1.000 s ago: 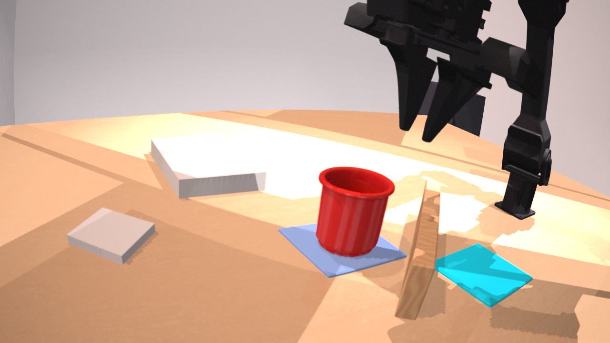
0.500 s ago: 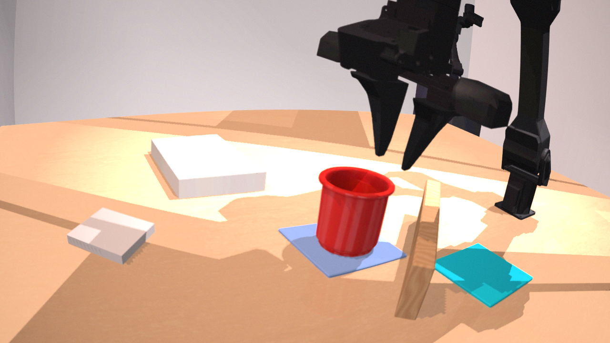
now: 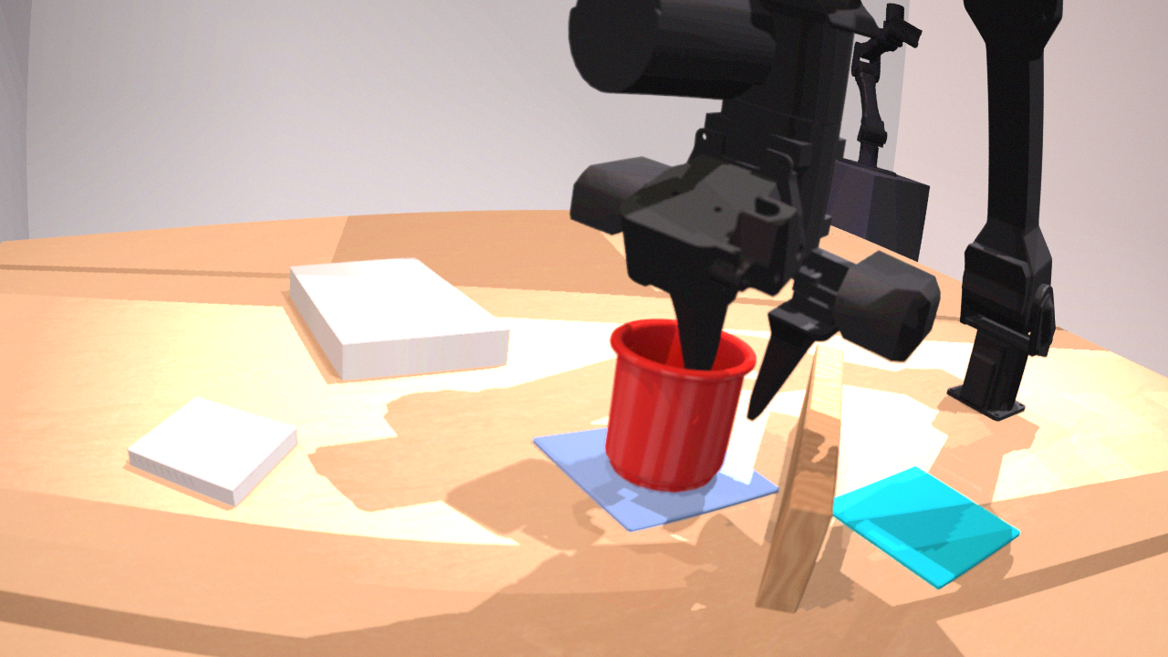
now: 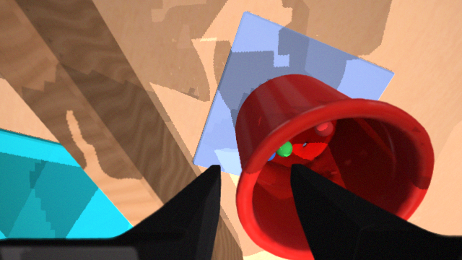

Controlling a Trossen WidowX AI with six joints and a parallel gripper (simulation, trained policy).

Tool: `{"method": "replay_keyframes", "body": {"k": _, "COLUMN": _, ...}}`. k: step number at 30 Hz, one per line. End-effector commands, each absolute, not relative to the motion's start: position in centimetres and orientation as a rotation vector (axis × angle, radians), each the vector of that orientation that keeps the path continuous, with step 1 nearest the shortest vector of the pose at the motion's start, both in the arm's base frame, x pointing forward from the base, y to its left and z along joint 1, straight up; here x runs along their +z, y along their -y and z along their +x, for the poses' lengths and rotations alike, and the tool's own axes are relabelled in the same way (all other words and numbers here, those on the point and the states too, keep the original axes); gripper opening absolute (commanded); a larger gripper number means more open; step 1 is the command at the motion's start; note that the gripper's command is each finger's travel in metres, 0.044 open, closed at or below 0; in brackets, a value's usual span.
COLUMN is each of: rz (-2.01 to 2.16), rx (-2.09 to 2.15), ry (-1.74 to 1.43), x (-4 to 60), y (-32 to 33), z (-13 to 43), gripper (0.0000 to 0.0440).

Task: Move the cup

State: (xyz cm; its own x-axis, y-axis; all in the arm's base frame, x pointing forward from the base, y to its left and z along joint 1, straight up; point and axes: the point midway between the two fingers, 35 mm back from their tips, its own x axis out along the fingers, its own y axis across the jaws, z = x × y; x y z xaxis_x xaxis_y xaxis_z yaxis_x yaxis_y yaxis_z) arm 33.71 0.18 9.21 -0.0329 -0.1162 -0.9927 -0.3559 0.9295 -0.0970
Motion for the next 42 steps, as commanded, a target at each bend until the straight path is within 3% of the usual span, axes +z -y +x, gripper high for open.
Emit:
{"method": "replay_keyframes", "body": {"k": 1, "rz": -0.404, "rx": 0.236, "ry": -1.621, "x": 7.6, "y": 0.1, "z": 33.5, "gripper": 0.0166}}
{"method": "replay_keyframes", "body": {"k": 4, "rz": -0.429, "rx": 0.276, "ry": -1.626, "x": 6.4, "y": 0.1, "z": 33.4, "gripper": 0.0164}}
{"method": "replay_keyframes", "body": {"k": 11, "rz": -0.513, "rx": 0.375, "ry": -1.641, "x": 5.0, "y": 0.3, "z": 32.8, "gripper": 0.0000}}
{"method": "replay_keyframes", "body": {"k": 42, "rz": -0.667, "rx": 0.582, "ry": -1.547, "x": 12.5, "y": -3.0, "z": 30.7, "gripper": 0.0000}}
